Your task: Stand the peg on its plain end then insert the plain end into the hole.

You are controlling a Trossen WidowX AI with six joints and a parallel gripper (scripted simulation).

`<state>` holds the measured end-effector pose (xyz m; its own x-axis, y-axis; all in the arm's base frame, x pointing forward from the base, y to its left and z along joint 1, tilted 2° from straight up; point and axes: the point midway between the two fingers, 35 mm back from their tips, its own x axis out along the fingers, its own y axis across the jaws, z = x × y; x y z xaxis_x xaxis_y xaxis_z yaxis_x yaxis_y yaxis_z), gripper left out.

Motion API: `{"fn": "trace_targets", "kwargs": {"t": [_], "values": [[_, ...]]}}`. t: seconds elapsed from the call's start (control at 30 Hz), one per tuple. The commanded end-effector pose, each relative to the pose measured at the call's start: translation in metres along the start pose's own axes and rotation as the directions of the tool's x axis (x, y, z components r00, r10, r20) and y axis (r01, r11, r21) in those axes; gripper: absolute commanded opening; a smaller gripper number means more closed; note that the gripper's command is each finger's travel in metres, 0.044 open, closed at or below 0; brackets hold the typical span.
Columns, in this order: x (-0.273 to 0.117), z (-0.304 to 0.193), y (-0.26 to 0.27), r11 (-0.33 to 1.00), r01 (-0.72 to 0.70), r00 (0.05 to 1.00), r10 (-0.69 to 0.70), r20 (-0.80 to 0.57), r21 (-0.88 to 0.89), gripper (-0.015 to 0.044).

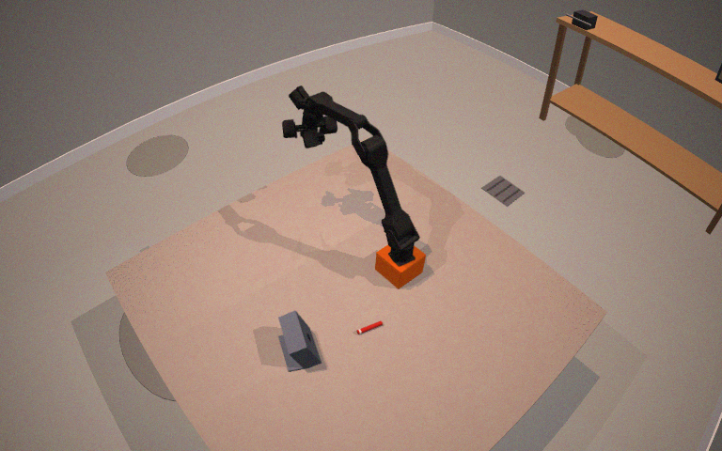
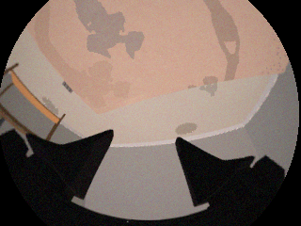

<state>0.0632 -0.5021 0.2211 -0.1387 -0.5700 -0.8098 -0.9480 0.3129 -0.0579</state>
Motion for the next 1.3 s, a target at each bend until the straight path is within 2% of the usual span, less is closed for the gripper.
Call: {"fn": "trace_targets", "kwargs": {"t": [0.0,0.03,0.37,0.7,0.97,1.27], "values": [[0.000,0.002,-0.002,1.000,0.003,1.000,-0.003,0.002,0.005,0.0426],[-0.002,0.007,-0.009,1.000,0.012,1.000,-0.012,0.008,0.018,0.0440],[-0.042,0.128,-0.124,0.950,0.116,0.975,-0.164,0.147,0.289,0.0440],[-0.108,0.285,-0.183,0.846,0.038,0.915,-0.243,0.322,0.532,0.0440],[-0.166,0.417,-0.175,0.740,-0.150,0.859,-0.231,0.458,0.655,0.0440],[-0.215,0.540,-0.105,0.606,-0.364,0.824,-0.144,0.548,0.707,0.0440]]}}
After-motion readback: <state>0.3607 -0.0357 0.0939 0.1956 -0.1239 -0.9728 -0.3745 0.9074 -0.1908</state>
